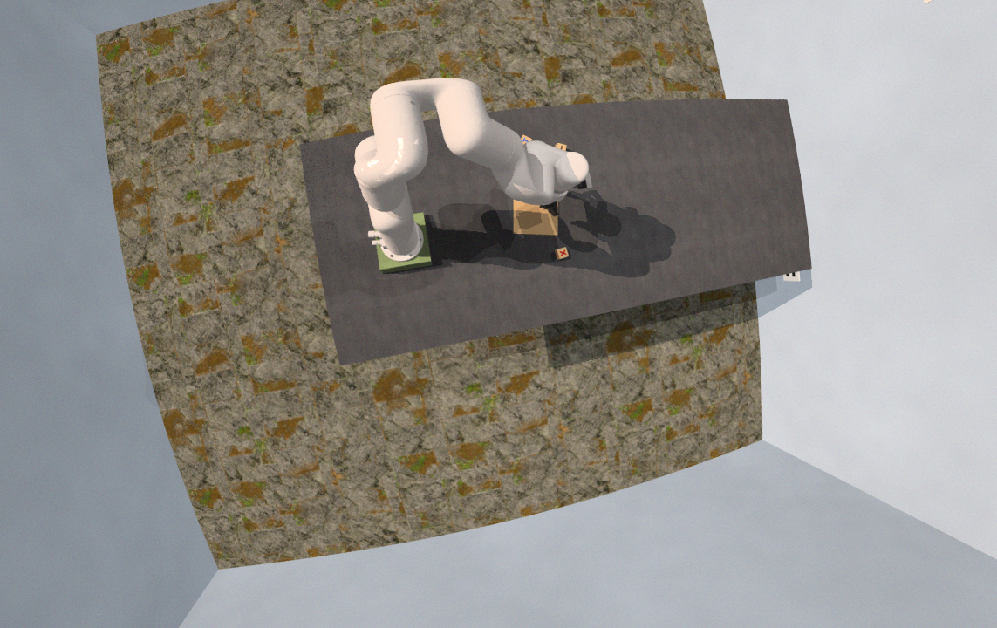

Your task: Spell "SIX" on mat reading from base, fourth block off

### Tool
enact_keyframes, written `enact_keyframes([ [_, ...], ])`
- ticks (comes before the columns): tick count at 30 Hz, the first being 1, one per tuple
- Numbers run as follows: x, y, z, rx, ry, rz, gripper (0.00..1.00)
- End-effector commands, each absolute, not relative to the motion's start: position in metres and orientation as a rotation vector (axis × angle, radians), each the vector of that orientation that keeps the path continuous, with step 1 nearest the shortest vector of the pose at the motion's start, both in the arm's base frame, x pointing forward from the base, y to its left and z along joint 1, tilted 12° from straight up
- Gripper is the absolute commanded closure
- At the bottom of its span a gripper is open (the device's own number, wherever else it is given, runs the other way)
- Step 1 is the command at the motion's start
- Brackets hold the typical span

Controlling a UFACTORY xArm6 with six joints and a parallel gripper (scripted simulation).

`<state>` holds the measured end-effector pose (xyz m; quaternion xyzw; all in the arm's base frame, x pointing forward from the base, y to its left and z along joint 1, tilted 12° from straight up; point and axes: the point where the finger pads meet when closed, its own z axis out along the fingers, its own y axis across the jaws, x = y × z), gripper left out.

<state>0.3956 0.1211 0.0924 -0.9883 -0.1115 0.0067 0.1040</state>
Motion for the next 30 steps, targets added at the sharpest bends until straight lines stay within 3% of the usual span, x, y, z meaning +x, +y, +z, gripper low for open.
enact_keyframes([
  [1,0.397,0.121,0.094,-2.914,-0.335,0.013,0.0],
  [30,0.422,0.152,0.101,-2.684,-1.197,-0.08,0.0],
])
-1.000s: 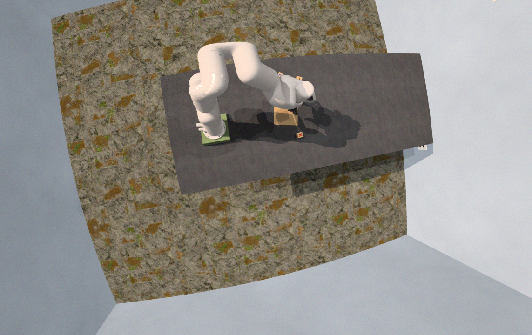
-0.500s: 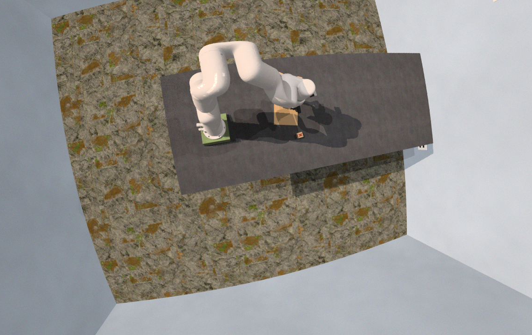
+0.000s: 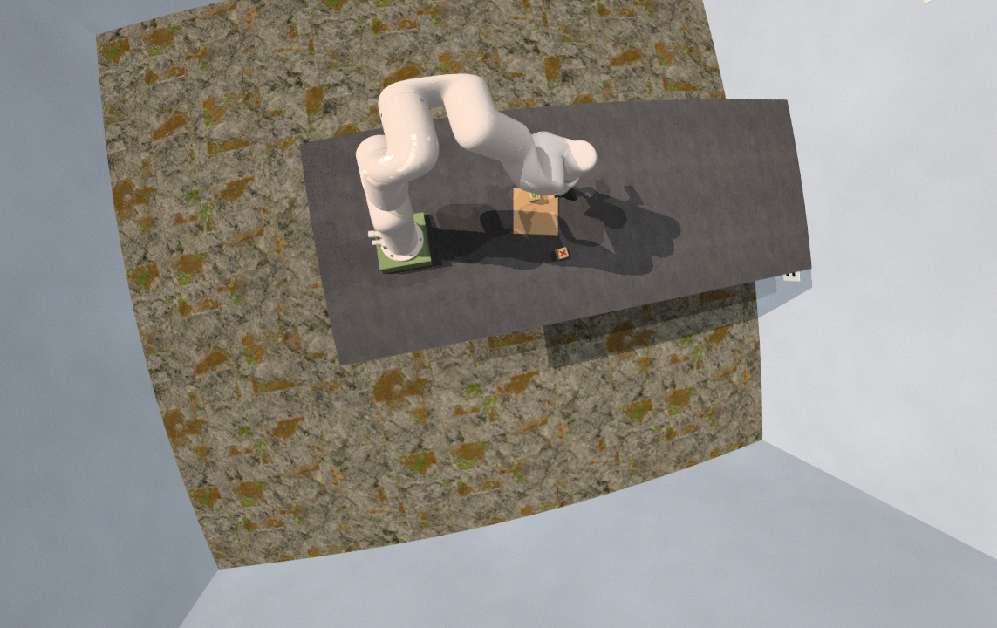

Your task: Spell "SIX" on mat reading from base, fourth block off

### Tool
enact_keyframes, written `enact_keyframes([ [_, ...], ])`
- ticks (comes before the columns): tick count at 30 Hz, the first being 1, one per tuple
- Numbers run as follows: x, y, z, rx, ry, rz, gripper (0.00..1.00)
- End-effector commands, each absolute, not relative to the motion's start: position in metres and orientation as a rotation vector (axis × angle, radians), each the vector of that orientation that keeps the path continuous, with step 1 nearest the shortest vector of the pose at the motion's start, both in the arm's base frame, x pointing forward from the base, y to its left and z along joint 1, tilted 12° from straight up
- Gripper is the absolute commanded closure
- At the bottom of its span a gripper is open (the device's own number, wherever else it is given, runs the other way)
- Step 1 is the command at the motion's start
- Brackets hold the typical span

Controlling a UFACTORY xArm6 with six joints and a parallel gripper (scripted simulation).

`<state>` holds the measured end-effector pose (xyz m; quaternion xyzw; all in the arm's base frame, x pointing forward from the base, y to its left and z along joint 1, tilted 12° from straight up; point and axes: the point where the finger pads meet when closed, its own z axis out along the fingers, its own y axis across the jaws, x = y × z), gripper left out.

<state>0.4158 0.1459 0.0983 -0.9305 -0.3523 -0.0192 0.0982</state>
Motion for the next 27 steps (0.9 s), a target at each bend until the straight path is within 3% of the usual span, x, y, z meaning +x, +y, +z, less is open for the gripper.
enact_keyframes([
  [1,0.422,0.153,0.101,-2.67,-1.23,-0.083,0.0],
  [27,0.444,0.186,0.107,-2.192,-1.994,-0.17,0.0],
])
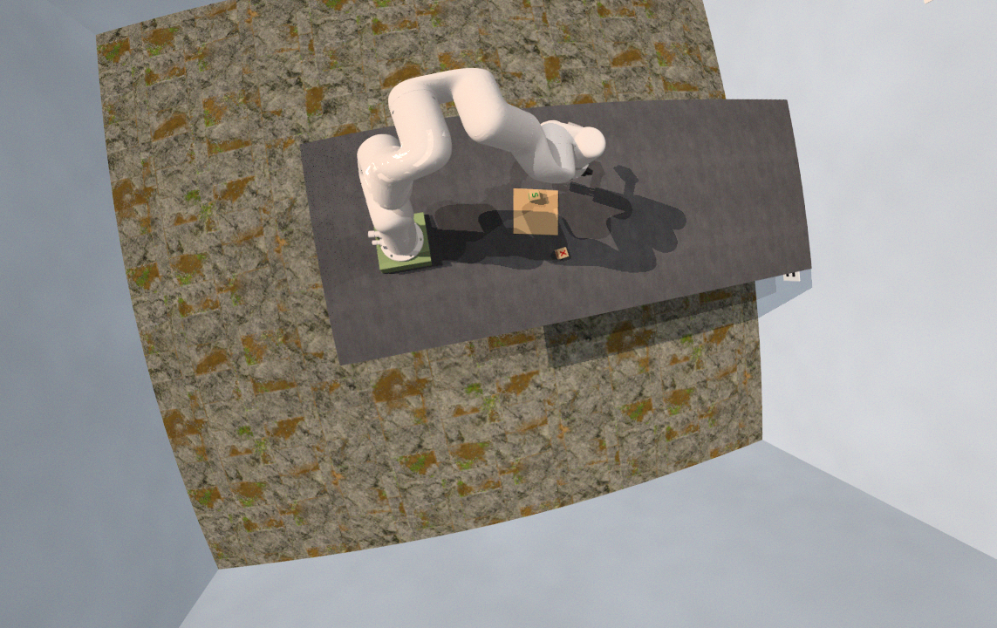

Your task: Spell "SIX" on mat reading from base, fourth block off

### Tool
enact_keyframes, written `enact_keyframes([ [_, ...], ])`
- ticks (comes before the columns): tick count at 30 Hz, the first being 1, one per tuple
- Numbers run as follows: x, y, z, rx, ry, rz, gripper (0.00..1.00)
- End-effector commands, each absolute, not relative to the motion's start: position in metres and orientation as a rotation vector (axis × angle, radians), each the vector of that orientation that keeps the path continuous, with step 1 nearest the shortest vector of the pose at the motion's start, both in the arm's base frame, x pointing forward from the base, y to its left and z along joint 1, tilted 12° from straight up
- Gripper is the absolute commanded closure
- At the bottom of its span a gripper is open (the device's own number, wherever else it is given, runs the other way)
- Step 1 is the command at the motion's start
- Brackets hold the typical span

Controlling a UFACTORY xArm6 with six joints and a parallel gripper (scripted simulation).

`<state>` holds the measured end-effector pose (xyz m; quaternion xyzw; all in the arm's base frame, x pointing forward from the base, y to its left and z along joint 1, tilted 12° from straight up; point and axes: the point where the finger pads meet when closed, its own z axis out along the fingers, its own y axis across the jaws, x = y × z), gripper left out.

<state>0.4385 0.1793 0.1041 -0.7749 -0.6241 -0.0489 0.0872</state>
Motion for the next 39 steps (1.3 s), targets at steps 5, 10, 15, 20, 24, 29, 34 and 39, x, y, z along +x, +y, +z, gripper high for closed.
enact_keyframes([
  [5,0.447,0.192,0.107,-2.078,-2.12,-0.185,0.0],
  [10,0.451,0.199,0.108,-1.95,-2.248,-0.2,0.0],
  [15,0.453,0.203,0.109,-1.87,-2.32,-0.209,0.0],
  [20,0.458,0.213,0.11,-1.688,-2.469,-0.227,0.0],
  [24,0.461,0.218,0.11,-1.569,-2.553,-0.238,0.0],
  [29,0.464,0.225,0.111,-1.415,-2.652,-0.251,0.0],
  [34,0.467,0.232,0.112,-1.263,-2.738,-0.262,0.0],
  [39,0.469,0.239,0.112,-1.107,-2.814,-0.273,0.0],
])
